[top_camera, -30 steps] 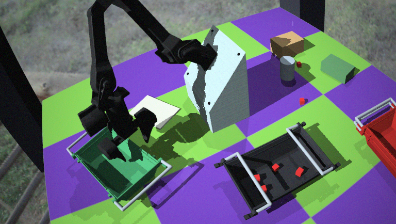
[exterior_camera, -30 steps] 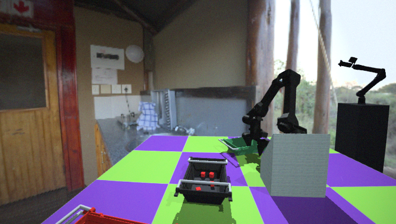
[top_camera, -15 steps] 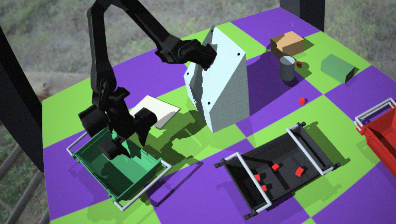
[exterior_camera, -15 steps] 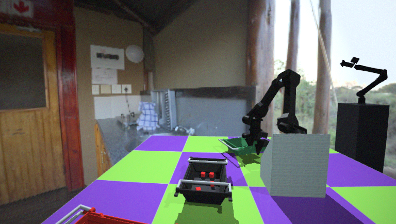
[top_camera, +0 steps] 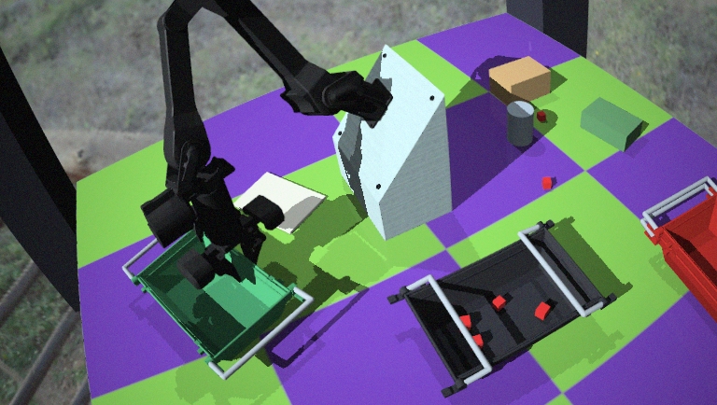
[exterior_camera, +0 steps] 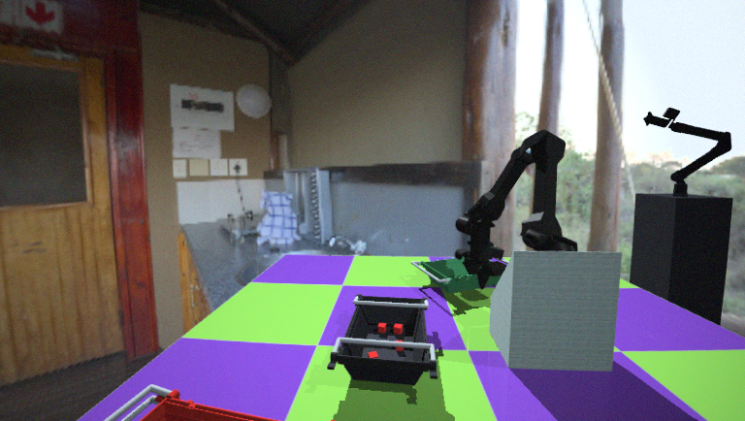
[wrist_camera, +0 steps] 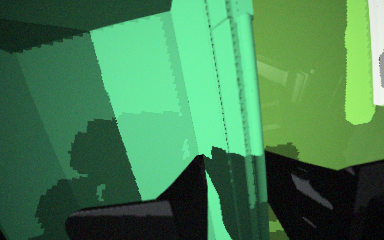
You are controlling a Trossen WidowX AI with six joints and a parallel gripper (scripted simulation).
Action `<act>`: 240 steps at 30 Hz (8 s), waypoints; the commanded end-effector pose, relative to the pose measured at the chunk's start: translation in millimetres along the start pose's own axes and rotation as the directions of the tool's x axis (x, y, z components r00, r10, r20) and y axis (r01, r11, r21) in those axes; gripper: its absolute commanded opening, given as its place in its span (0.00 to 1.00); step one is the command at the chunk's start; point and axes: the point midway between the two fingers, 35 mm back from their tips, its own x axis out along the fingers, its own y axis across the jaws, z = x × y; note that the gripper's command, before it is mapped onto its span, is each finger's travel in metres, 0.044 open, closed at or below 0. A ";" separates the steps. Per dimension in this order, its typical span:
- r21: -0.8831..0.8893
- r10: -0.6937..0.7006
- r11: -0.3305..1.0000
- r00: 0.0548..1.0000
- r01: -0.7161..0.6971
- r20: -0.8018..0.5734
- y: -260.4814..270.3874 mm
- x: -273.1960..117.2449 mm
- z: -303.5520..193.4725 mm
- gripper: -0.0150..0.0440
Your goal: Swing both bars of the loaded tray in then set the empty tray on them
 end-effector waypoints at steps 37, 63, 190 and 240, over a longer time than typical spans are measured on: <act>-0.005 -0.009 1.000 1.000 0.009 -0.007 -0.9 -79.4 -0.3 0.25; -0.003 -0.017 1.000 1.000 0.017 -0.011 17.9 -173.0 2.0 0.25; -0.841 -0.068 0.540 0.997 0.014 -0.027 -140.7 -180.5 -323.4 0.25; -0.896 -0.030 0.444 0.999 -0.005 -0.021 -186.2 -182.8 -342.9 0.25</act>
